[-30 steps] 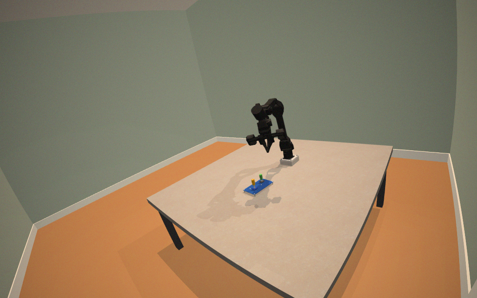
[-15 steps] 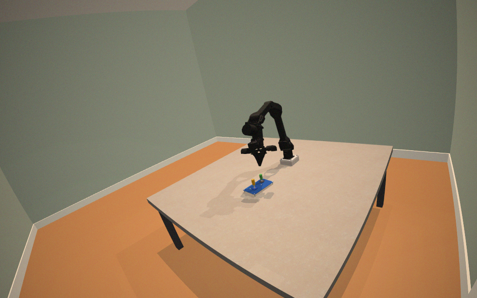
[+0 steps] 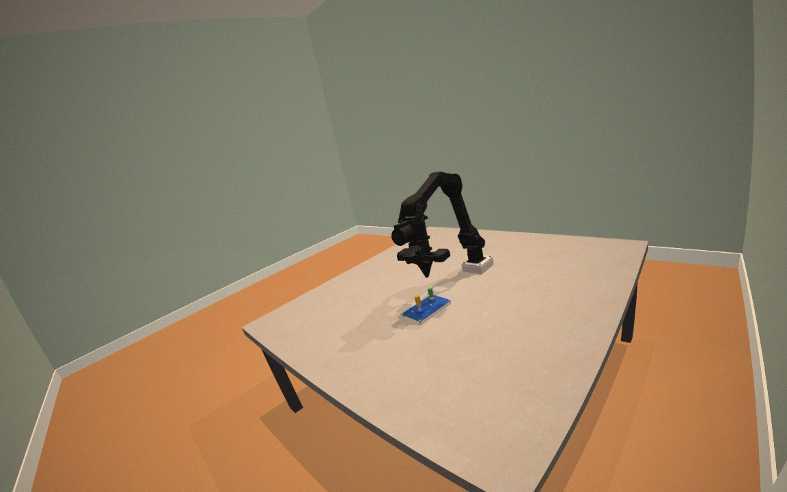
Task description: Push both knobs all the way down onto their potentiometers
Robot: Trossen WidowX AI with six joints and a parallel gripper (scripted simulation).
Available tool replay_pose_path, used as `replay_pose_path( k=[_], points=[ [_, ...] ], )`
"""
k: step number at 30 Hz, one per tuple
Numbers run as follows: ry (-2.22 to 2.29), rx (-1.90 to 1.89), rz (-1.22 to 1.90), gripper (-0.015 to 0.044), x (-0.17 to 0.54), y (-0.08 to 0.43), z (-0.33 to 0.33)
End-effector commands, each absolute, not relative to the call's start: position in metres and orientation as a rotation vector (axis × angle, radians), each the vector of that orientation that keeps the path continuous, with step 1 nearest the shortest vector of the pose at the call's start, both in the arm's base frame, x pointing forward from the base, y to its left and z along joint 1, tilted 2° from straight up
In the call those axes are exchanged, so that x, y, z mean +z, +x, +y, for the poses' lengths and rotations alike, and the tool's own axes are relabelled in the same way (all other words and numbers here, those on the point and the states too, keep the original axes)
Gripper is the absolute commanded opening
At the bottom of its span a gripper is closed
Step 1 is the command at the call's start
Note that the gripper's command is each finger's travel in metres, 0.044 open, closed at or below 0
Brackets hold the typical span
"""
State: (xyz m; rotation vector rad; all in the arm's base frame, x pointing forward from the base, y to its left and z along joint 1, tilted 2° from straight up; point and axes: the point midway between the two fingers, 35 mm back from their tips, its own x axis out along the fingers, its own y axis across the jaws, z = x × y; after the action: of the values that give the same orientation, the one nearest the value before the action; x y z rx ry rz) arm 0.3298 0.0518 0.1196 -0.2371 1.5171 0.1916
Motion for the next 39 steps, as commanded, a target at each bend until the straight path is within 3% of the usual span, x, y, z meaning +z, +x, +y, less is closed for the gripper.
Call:
replay_pose_path(
  k=[1,39],
  points=[
    [-0.238,0.176,1.543,0.0000,0.117,0.325,0.048],
    [-0.238,0.175,1.543,0.0000,0.076,0.326,0.046]
  ],
)
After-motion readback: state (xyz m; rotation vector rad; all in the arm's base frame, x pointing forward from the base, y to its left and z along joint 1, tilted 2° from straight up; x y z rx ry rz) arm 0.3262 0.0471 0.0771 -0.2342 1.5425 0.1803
